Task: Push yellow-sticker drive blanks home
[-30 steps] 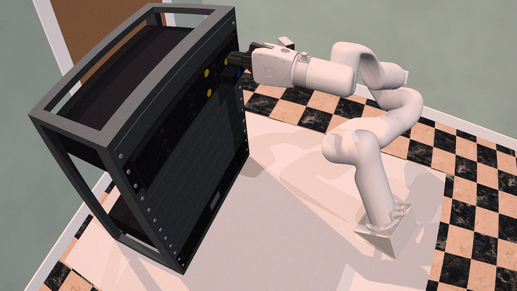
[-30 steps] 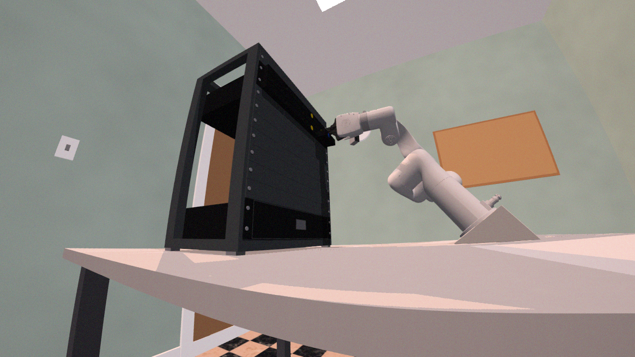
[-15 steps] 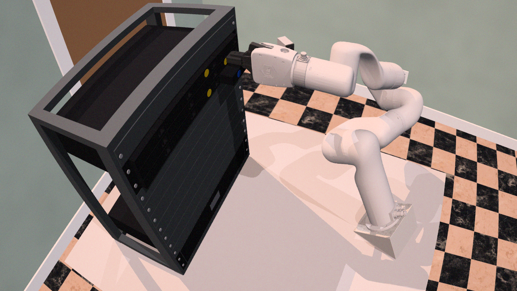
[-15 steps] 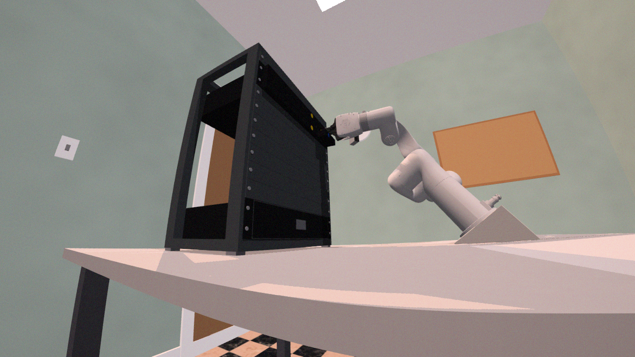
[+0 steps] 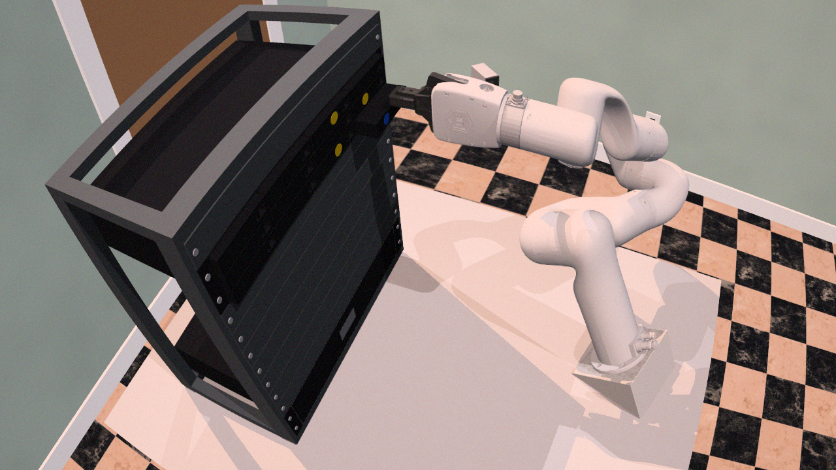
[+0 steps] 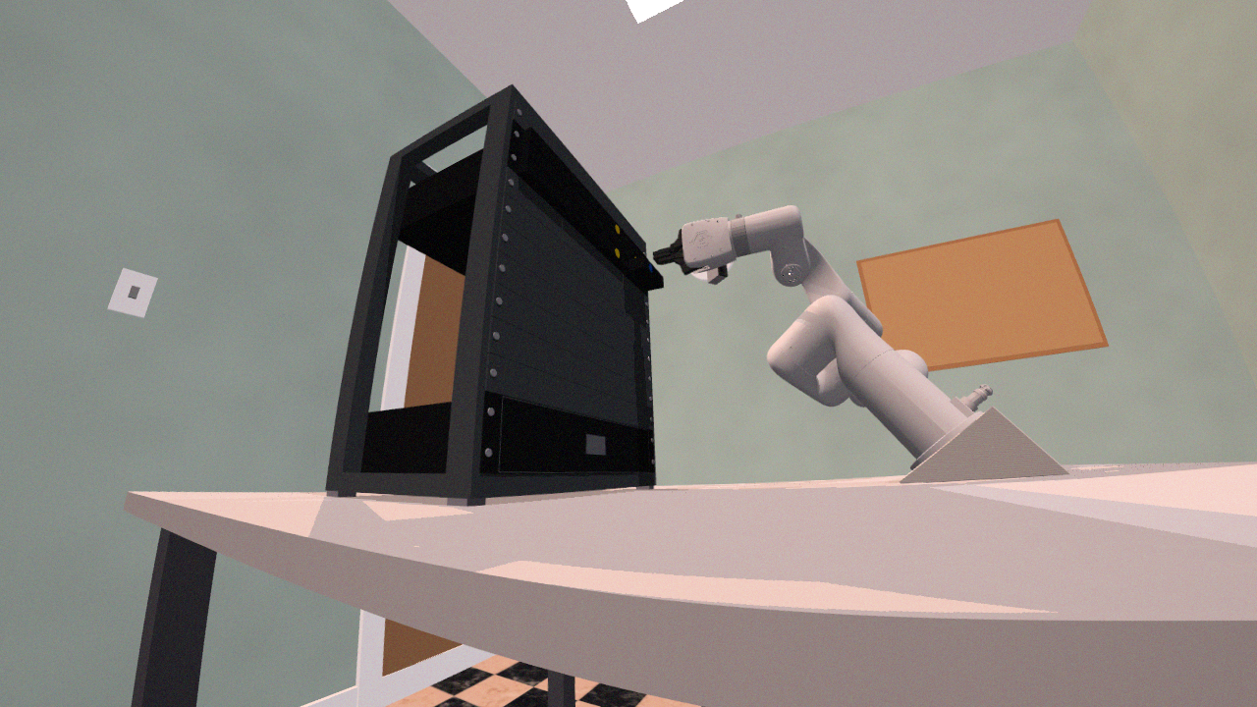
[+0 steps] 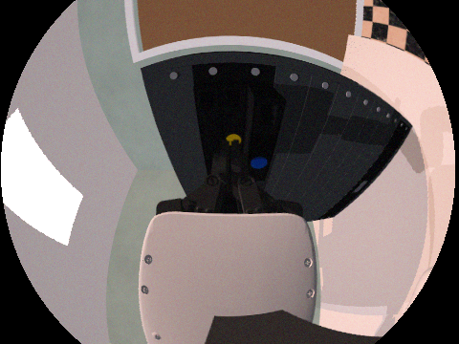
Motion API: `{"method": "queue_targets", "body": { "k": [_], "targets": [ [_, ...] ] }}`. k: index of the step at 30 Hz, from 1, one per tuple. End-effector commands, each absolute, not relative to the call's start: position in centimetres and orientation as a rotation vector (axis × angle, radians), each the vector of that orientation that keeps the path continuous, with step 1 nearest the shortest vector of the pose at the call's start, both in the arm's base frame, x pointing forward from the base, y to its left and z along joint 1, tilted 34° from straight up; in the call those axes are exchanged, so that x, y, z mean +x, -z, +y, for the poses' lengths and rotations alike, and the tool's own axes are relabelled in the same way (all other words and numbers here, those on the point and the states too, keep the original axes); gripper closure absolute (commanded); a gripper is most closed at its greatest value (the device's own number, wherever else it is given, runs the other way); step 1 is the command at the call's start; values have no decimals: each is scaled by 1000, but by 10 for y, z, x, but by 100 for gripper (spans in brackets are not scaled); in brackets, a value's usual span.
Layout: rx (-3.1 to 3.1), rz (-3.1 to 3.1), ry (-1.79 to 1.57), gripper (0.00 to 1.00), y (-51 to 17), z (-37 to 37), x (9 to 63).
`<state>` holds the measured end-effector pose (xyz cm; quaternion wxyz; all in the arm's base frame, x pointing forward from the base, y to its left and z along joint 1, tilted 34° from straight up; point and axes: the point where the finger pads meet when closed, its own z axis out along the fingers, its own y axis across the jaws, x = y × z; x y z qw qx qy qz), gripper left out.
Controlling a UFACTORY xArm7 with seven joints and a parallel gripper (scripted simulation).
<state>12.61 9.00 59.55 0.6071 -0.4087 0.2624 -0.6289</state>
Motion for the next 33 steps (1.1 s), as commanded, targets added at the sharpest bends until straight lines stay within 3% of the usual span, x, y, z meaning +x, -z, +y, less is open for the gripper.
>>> {"method": "queue_targets", "body": {
  "k": [1,33],
  "targets": [
    [-949,608,1451,100,-579,83,99],
    [-949,608,1451,100,-547,73,49]
  ]
}}
